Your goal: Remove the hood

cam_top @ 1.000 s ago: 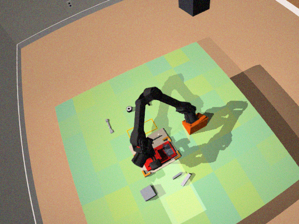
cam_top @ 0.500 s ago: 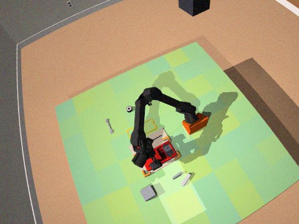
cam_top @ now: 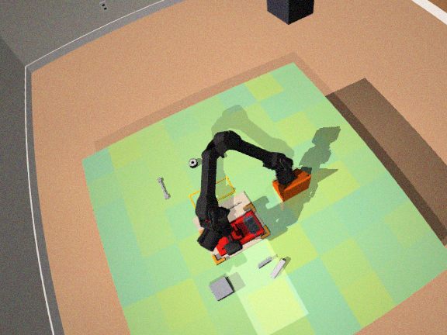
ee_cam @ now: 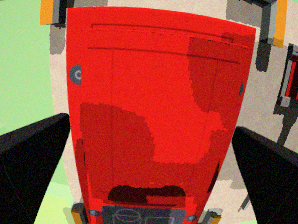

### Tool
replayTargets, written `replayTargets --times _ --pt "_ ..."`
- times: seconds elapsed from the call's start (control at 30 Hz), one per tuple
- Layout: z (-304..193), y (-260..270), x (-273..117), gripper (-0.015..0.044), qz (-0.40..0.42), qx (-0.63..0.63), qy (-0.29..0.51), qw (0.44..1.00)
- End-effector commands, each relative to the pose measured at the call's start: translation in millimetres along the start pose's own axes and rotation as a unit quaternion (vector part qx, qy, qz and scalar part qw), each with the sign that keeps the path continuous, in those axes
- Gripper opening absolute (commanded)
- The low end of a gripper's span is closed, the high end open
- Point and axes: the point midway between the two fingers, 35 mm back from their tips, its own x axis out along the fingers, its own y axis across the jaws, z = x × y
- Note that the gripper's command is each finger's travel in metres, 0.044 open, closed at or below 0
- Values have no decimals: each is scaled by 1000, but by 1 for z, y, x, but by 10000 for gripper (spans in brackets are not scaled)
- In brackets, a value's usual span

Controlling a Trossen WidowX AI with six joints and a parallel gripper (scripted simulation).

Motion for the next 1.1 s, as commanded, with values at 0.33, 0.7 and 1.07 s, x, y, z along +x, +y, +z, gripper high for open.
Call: replayTargets --times 0.33,0.7,1.07 --pt "-1 -1 8 440 -3 -2 0 1000" --pt "0 0 5 288 0 0 0 1000" --pt "0 0 1 39 0 0 0 1000"
